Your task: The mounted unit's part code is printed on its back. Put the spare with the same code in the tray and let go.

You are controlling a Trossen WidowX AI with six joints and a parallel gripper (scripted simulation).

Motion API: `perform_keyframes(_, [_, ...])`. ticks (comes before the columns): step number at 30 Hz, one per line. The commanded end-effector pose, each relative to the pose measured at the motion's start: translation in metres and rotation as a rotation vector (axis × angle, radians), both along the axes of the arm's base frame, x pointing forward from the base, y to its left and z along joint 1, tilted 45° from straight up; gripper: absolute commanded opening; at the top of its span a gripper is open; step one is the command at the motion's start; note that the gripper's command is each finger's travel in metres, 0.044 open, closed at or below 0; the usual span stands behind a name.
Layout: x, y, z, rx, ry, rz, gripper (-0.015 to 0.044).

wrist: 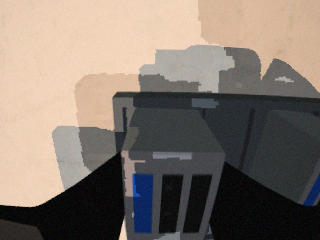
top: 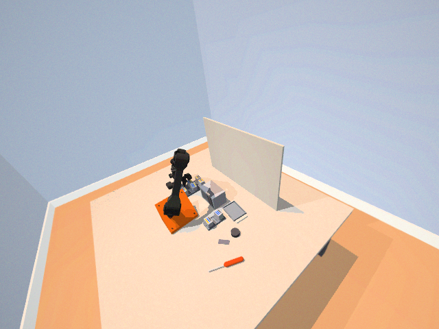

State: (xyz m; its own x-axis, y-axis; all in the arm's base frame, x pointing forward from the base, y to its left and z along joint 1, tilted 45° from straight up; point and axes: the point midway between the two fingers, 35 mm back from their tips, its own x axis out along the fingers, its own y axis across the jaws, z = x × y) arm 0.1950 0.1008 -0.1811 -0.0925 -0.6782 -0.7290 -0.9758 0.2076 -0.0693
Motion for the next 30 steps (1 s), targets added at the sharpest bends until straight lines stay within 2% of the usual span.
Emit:
perform_keyframes(1, [0.001,0.004,0.004,0.000,0.000,0.000,0.0000])
perform_keyframes(10, [0.007,0.053,0.057,-0.001,0.003,0.006,0.0000])
perform_keyframes(18, [0.008,0.055,0.057,0.001,0.000,0.015,0.0000])
perform_keyframes(30, [0.020,0.096,0.100,0.001,0.003,0.007,0.0000])
